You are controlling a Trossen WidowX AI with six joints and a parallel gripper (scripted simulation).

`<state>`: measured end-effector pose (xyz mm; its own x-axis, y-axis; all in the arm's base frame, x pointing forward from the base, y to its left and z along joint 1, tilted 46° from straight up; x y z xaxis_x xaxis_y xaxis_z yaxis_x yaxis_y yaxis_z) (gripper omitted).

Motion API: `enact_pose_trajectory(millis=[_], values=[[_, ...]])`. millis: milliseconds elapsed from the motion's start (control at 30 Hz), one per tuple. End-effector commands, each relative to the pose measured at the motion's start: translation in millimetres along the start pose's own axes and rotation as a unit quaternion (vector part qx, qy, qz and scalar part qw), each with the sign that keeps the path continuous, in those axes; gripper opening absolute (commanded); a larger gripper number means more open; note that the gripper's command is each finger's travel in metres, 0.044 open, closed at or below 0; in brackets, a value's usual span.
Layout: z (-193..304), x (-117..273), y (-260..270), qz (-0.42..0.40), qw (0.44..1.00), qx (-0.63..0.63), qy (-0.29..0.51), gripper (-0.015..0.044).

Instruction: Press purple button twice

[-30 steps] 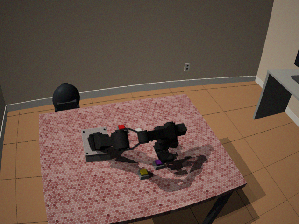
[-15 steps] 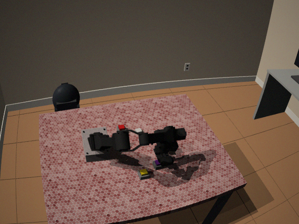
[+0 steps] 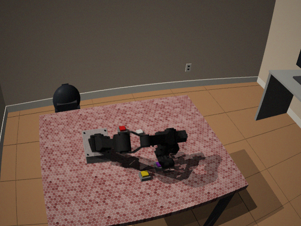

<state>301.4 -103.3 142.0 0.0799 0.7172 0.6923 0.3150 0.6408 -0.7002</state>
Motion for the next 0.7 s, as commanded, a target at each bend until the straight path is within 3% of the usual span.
enact_pose_trajectory(millis=[0,167,300,433,500,667], values=[[2,-2,0,0.002,1.0,0.005,0.003,0.002],[2,-2,0,0.002,1.0,0.005,0.003,0.002],[1,29,1,0.001,1.0,0.005,0.003,0.002],[2,31,1,0.002,1.0,0.005,0.003,0.002],[0,34,13,-0.005,1.0,0.006,0.002,0.0072],[2,59,105,-0.039,0.999,0.012,0.0,0.0204]])
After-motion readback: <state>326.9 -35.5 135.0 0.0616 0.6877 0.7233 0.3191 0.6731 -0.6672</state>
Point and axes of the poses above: the point midway between the two fingers, 35 mm back from their tips, its own x axis back along the fingers, its own y axis across the jaws, z = x × y, the point moved 9 cm from there along x, back along the fingers, and after that the axes turned 13 degrees about -x, right-handed, at the moved point
